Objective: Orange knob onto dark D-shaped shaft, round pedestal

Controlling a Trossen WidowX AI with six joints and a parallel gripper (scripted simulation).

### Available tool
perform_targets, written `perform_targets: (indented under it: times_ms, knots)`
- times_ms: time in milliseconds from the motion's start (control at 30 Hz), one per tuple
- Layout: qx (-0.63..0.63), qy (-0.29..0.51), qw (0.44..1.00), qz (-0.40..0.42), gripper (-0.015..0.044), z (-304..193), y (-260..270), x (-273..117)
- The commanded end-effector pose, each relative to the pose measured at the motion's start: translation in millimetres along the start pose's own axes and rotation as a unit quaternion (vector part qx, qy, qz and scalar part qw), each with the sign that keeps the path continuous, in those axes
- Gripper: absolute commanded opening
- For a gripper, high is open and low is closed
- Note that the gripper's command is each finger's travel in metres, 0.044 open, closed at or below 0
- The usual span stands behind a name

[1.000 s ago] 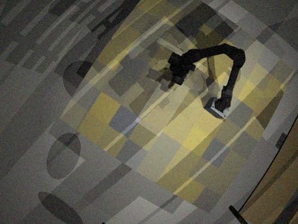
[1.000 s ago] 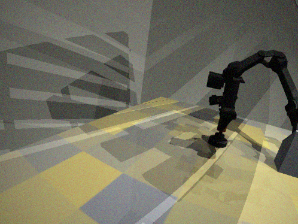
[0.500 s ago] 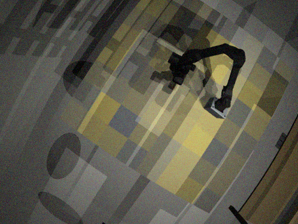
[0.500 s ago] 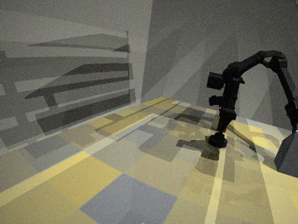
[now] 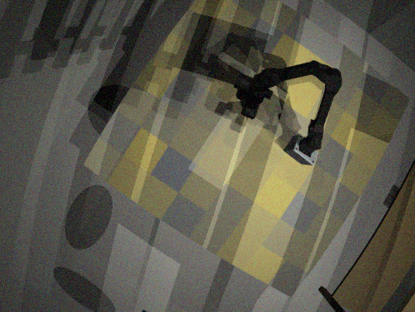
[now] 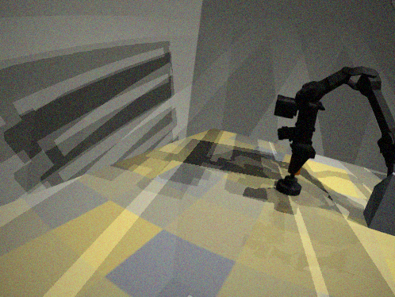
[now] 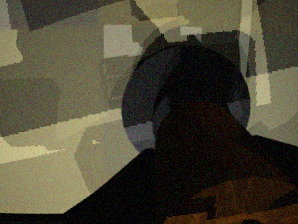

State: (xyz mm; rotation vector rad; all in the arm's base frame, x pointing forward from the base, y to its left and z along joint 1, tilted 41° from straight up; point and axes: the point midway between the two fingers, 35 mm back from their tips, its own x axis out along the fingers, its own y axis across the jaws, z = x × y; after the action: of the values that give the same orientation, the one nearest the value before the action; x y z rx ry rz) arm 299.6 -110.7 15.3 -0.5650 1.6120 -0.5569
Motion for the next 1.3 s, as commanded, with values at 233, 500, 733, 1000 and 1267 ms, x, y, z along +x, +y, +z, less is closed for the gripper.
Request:
perform_targets:
  times_ms: [233, 500, 733, 1000, 1267]
  knots:
    - [-0.074, -0.002, 0.997, -0.002, 0.0, 2.6, -1.2, 1.2]
    - [-0.074, -0.002, 0.997, -0.002, 0.0, 1.1, -0.1, 2.5]
    - [-0.074, -0.002, 0.997, -0.002, 0.0, -0.8, 1.1, 3.1]
    - [-0.074, -0.002, 0.997, -0.002, 0.0, -2.4, 1.5, 2.2]
    - [-0.1, -0.002, 0.995, -0.002, 0.0, -3.9, 1.3, -2.1]
